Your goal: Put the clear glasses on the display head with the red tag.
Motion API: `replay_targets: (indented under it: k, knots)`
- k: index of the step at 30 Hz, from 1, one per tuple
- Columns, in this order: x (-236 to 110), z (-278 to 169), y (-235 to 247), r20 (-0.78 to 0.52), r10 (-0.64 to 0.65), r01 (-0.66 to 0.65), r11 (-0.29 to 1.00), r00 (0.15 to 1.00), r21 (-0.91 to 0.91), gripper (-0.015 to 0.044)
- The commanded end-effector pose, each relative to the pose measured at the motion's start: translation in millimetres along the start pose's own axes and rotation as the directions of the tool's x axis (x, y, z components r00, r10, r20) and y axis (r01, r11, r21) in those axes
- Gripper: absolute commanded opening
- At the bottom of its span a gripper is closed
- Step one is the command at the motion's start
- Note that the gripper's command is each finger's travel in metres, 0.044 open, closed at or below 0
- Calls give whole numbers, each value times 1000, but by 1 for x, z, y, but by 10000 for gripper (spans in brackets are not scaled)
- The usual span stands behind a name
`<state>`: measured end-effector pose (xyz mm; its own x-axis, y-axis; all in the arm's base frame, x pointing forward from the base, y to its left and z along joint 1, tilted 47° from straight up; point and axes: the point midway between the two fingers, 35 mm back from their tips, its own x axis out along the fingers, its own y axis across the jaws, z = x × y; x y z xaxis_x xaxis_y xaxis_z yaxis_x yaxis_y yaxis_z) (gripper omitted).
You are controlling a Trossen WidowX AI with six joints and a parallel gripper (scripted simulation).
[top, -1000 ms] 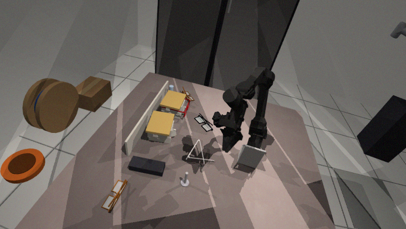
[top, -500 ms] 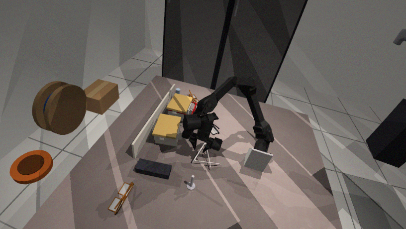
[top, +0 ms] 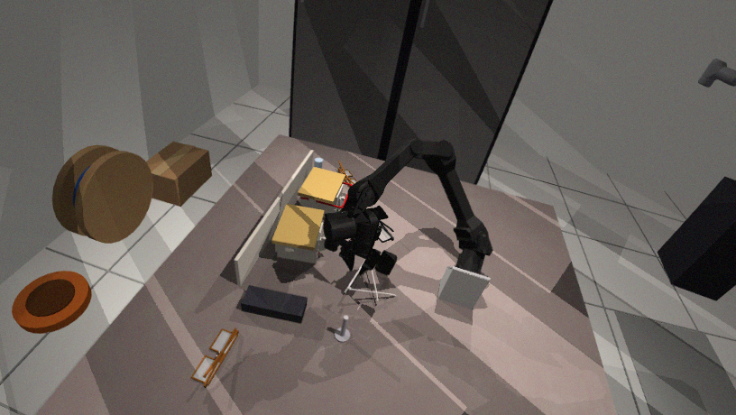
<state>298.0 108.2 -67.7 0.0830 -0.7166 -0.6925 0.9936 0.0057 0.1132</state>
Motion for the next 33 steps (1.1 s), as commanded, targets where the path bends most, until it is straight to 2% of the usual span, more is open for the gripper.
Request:
replay_targets:
  k: [1, 33]
  knots:
    - [1, 1, 1, 4, 2, -2, 1000, 1000, 5, 120]
    - [52, 0, 6, 6, 3, -3, 1000, 1000, 5, 120]
